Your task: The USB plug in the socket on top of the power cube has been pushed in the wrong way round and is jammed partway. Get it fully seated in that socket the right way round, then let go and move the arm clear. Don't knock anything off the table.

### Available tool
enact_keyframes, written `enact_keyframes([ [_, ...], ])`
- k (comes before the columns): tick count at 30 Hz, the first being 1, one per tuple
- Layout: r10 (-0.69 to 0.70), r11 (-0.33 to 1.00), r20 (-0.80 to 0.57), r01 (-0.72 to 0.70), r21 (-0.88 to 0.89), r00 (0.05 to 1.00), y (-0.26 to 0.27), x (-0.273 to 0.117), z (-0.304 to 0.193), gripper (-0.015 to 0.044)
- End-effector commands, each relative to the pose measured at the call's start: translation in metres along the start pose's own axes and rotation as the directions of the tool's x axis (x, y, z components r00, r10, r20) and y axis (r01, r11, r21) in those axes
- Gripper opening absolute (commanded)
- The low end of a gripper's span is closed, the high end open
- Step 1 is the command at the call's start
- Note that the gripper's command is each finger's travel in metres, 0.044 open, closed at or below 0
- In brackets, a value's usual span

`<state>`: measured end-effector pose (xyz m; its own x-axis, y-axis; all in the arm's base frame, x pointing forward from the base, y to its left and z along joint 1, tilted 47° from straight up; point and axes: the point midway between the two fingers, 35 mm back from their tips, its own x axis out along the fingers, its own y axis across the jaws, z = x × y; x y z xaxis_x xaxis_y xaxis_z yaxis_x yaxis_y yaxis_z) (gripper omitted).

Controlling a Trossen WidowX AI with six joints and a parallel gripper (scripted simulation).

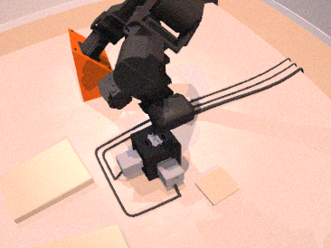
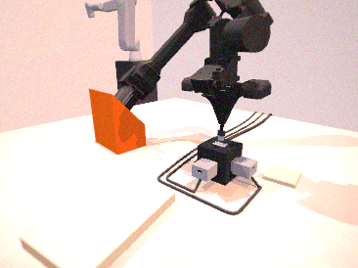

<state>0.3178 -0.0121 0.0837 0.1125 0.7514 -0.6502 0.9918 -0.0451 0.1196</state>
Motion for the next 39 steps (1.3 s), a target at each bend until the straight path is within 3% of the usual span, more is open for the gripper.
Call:
enact_keyframes([
  [1, -0.001, 1.000, -0.006, 0.001, 0.008, 1.000, -0.0009, 0.0016, -0.0001, 0.0000],
  [39, -0.001, 1.000, -0.008, 0.001, 0.011, 1.000, -0.0011, 0.0062, -0.0002, 0.0000],
])
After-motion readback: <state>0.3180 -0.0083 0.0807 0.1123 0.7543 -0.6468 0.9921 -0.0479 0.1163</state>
